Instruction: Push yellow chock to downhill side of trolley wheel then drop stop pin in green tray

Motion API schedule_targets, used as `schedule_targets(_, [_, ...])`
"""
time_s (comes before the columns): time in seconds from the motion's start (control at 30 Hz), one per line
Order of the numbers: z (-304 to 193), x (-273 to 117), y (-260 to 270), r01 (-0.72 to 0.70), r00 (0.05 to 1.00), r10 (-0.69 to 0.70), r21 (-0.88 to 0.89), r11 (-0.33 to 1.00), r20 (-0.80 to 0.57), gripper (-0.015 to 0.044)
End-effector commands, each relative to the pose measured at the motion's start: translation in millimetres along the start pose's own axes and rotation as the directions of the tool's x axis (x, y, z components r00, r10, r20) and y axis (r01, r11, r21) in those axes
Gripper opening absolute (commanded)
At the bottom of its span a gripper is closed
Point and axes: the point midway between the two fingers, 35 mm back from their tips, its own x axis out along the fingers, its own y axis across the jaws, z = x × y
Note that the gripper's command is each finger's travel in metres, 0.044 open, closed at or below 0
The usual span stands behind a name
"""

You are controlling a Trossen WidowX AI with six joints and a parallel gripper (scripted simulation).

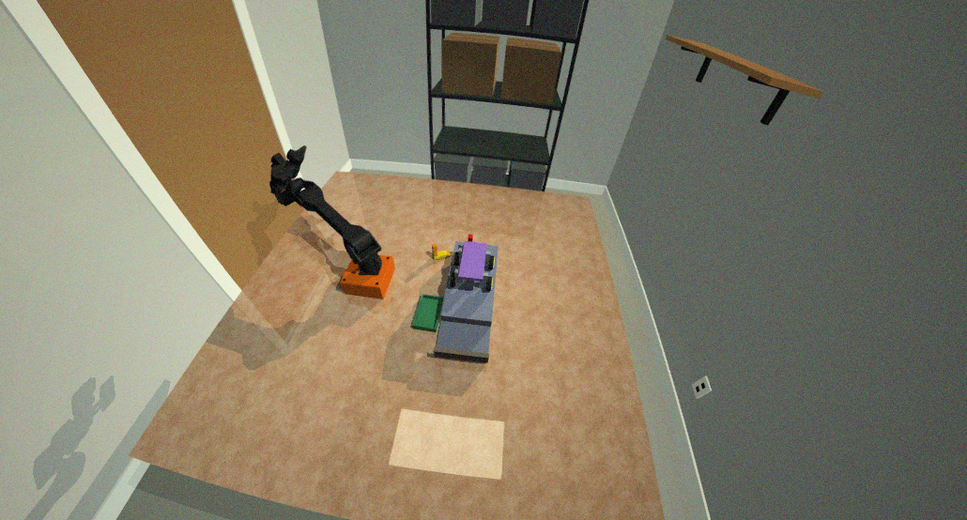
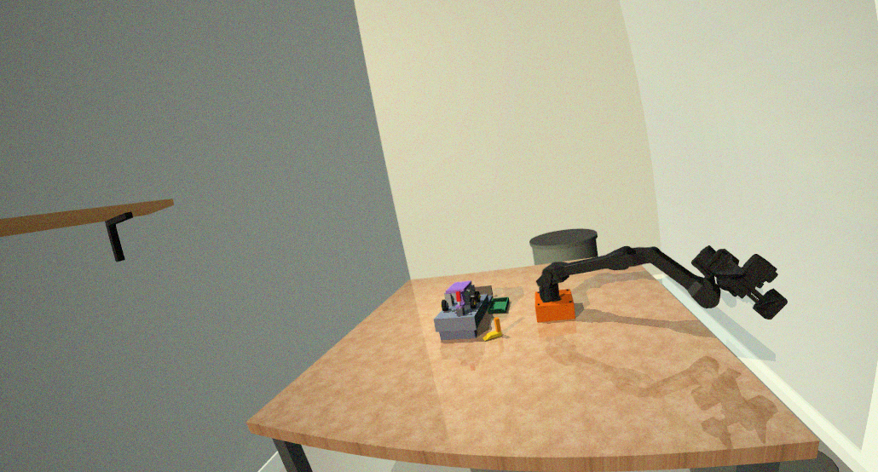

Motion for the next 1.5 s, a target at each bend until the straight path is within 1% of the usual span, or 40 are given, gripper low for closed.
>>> schedule_targets(0.0, [-0.6,2.2,-0.5,0.001,1.0,-0.001,0.001,1.0,0.0,0.0374])
schedule_targets(0.07, [-5.7,19.5,-4.8,0.004,1.0,-0.004,0.008,1.0,-0.004,0.0321])
schedule_targets(0.23, [-30.8,81.8,-23.9,0.009,1.0,-0.008,0.038,0.999,-0.028,0.019])
schedule_targets(0.4, [-61.8,135.4,-50.3,0.011,0.999,-0.006,0.089,0.996,-0.052,0.019])
schedule_targets(0.57, [-101.3,182.9,-77.9,0.002,0.994,0.012,0.131,0.991,-0.107,0.019])
schedule_targets(0.73, [-148.7,222.7,-111.4,-0.003,0.982,0.038,0.187,0.982,-0.183,0.019])
schedule_targets(0.9, [-202.5,251.9,-150.3,0.009,0.958,0.066,0.259,0.966,-0.279,0.019])
schedule_targets(1.07, [-259.4,267.8,-193.0,0.047,0.917,0.095,0.34,0.939,-0.389,0.019])
schedule_targets(1.2, [-305.4,270.3,-229.0,0.104,0.868,0.117,0.406,0.908,-0.482,0.019])
schedule_targets(1.33, [-350.3,263.6,-265.8,0.185,0.805,0.139,0.466,0.865,-0.577,0.019])
schedule_targets(1.47, [-392.9,247.8,-302.5,0.291,0.726,0.161,0.511,0.809,-0.669,0.019])
